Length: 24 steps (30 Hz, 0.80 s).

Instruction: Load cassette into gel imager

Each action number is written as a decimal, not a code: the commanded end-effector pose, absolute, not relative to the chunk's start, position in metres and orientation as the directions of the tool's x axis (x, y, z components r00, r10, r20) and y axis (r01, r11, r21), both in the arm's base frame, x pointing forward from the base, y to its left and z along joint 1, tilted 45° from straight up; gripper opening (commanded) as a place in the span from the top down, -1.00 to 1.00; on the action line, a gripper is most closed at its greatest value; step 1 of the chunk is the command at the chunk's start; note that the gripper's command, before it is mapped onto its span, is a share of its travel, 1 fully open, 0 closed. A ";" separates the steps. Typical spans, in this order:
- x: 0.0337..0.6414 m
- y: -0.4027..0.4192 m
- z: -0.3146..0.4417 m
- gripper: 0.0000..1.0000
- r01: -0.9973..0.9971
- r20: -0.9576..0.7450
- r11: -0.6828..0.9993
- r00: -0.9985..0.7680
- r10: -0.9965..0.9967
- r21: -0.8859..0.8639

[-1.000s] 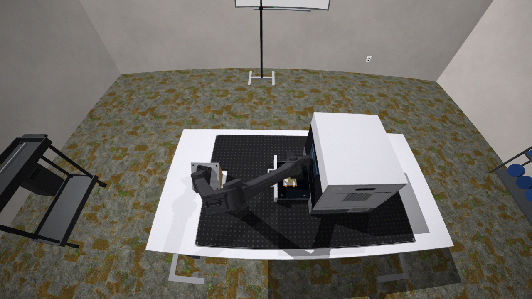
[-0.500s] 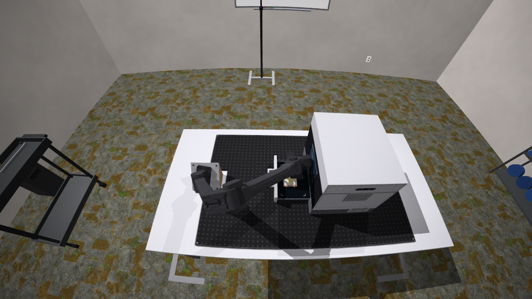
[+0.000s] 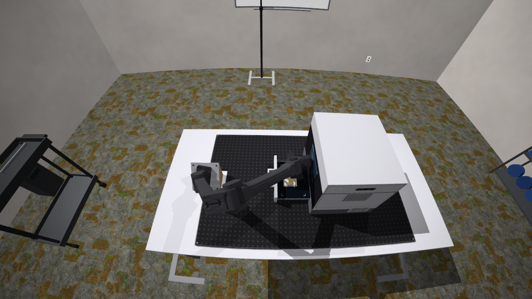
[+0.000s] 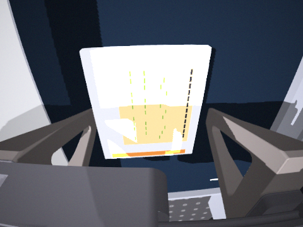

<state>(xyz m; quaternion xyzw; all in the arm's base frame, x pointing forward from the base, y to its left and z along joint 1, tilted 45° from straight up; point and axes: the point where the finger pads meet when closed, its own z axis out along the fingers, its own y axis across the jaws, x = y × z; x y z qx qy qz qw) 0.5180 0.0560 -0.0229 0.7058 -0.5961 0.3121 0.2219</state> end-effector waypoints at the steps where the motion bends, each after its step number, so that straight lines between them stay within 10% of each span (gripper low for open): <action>1: 0.540 0.081 -0.002 -0.83 -0.966 0.695 -0.224 0.072 -0.715 -0.131; 24: 0.543 0.081 -0.005 -0.83 -0.962 0.696 -0.237 0.076 -0.714 -0.137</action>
